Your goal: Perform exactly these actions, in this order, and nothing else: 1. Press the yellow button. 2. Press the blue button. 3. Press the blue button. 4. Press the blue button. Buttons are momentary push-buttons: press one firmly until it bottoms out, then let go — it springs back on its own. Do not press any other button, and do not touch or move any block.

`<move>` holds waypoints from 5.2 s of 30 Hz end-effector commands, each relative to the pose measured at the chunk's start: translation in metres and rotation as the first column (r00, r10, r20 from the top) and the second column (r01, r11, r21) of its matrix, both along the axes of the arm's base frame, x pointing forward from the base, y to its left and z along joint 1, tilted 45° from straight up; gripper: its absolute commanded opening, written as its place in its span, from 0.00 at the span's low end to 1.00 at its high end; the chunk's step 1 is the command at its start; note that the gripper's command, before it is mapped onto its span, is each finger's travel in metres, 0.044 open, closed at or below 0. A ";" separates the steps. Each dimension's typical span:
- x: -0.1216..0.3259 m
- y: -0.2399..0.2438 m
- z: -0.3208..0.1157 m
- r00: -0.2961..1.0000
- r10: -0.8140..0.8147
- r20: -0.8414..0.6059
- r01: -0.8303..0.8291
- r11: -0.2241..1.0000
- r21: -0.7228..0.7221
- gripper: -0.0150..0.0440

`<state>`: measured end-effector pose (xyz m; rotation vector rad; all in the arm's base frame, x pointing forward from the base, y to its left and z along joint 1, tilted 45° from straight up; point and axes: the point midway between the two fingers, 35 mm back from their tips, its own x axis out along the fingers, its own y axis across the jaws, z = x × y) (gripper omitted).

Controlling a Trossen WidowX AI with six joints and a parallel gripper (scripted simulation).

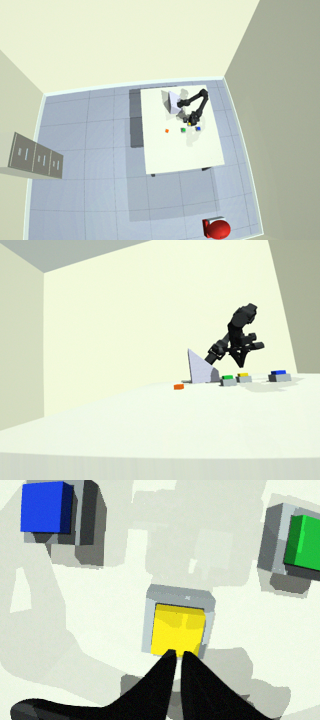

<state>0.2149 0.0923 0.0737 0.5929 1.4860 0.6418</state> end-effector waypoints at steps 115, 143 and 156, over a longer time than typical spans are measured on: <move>0.071 0.095 0.049 1.000 0.000 0.012 0.000 1.000 0.005 0.29; 0.072 0.075 0.069 1.000 0.001 0.012 -0.001 1.000 0.003 0.29; 0.072 0.090 0.054 1.000 0.000 0.012 -0.001 1.000 0.004 0.29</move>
